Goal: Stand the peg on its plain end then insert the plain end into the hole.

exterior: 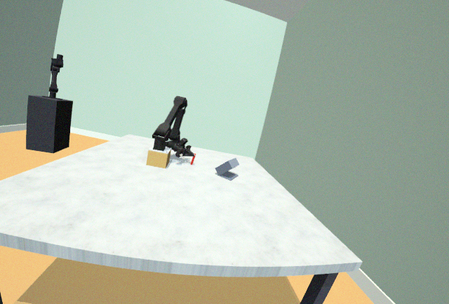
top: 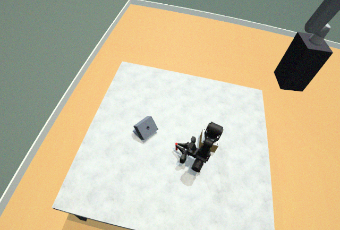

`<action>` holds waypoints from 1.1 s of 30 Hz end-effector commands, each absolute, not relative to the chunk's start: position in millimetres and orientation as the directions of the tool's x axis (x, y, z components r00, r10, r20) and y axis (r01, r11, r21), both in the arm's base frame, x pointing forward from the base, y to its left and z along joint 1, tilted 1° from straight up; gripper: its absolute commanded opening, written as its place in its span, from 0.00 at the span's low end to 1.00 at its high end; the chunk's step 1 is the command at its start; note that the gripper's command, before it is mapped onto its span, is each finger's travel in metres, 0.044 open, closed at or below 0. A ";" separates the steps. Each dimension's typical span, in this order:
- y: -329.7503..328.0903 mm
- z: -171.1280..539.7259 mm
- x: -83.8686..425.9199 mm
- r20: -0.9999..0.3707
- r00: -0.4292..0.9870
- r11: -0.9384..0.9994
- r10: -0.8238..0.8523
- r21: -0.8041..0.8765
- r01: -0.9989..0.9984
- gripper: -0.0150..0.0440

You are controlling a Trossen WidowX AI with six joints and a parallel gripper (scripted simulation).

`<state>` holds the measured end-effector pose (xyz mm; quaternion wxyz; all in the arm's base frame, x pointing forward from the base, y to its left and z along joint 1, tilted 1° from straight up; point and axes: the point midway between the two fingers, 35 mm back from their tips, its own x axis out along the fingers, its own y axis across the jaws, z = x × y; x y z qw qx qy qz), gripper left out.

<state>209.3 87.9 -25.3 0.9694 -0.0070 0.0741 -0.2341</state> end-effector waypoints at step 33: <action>83.3 -27.4 197.7 -0.121 0.885 0.894 -0.449 -0.060 0.445 0.34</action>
